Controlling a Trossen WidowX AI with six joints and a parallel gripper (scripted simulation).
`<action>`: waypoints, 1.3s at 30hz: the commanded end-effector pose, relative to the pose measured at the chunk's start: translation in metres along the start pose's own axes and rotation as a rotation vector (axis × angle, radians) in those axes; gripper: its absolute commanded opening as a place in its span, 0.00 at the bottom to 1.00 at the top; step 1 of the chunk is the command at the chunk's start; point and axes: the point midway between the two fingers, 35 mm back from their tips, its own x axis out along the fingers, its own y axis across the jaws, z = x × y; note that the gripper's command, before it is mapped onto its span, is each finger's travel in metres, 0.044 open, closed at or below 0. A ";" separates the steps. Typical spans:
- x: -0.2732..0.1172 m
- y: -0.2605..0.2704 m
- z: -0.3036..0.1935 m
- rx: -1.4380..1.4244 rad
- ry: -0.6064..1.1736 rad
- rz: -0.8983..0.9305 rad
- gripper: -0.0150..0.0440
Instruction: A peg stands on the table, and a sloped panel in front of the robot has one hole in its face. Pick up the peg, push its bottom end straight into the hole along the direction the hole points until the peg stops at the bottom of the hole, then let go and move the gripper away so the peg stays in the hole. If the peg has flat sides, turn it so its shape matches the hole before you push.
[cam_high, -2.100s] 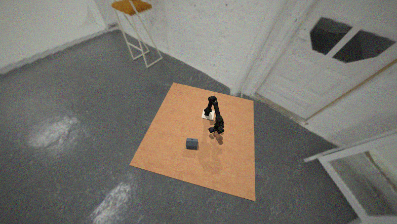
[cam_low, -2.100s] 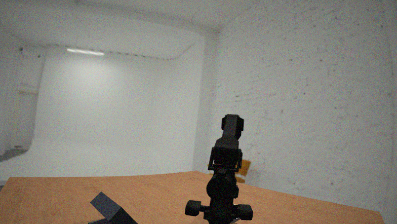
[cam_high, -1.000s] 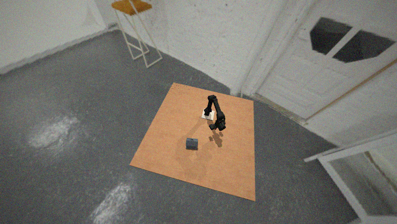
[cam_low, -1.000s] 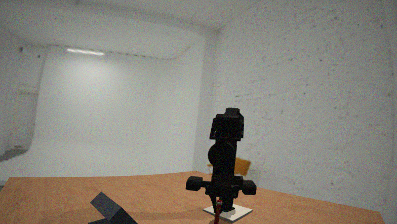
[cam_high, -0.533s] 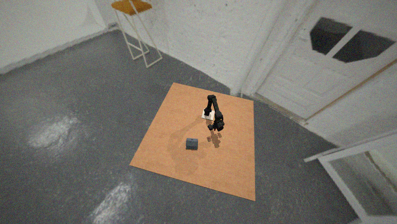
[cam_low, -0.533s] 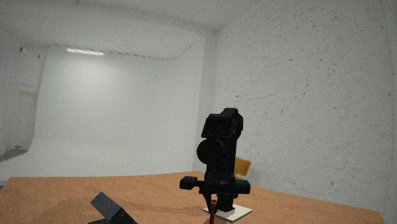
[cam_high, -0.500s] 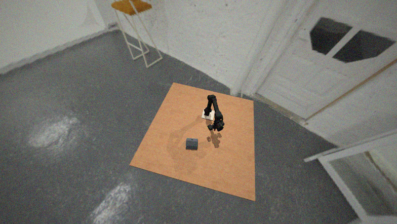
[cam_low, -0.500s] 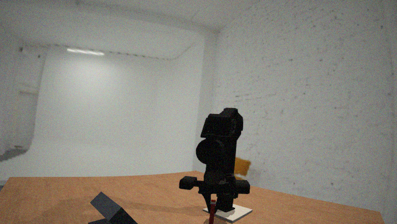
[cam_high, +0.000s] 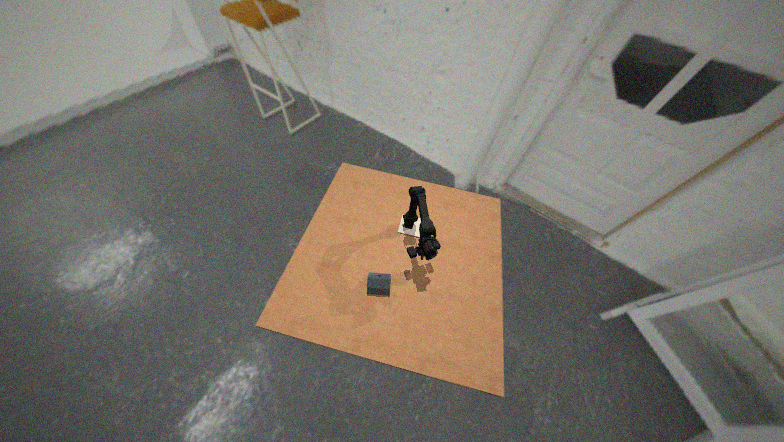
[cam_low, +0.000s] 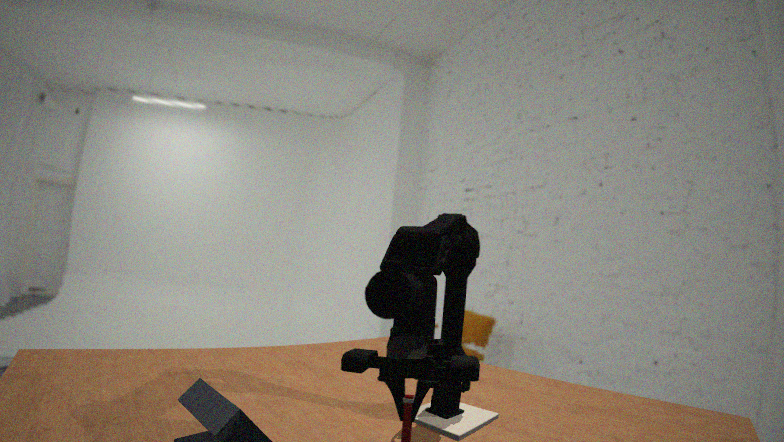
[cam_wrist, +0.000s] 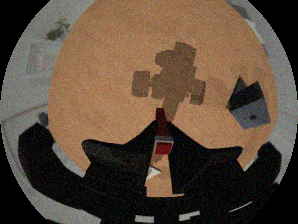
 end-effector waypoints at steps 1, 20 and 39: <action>0.001 -0.003 0.000 0.006 -0.015 0.008 0.25; 0.001 -0.026 0.001 0.059 -0.092 0.025 0.25; 0.000 -0.049 0.000 0.108 -0.172 0.031 0.25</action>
